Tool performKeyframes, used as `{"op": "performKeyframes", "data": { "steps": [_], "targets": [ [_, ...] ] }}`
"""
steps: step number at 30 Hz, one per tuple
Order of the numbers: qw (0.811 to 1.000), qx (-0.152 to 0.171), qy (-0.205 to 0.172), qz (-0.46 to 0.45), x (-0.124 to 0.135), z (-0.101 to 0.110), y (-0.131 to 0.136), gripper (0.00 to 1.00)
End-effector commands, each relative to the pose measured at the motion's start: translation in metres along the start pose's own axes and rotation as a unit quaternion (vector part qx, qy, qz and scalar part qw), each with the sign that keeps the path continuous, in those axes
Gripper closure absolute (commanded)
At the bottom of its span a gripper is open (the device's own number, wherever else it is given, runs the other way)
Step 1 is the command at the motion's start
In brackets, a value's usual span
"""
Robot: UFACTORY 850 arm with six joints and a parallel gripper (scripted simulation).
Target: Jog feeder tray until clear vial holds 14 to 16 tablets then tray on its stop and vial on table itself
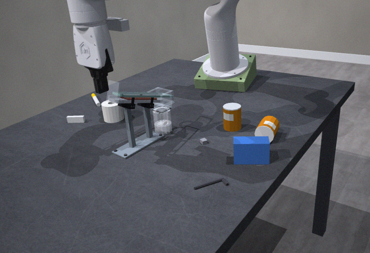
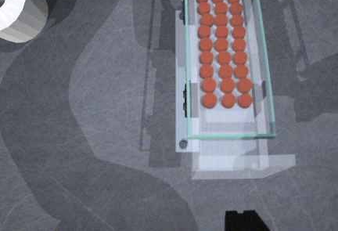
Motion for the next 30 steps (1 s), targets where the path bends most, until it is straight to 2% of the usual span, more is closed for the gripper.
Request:
{"op": "performKeyframes", "data": {
  "steps": [1, 30],
  "targets": [
    [1.0, 0.0, -0.001, 0.0, 0.0014, -0.0105, -0.0001, 1.0],
    [1.0, 0.0, -0.001, 0.0, -0.008, -0.0181, 0.0019, 1.0]
  ]
}}
Point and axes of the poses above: the point where the finger pads meet when closed, its own z axis back along the fingers, its own y axis across the jaws, x = y × z, the point moved 4 cm from there along z, back along the fingers, and after that the axes turned 12 degrees about z, right-handed, at the moved point
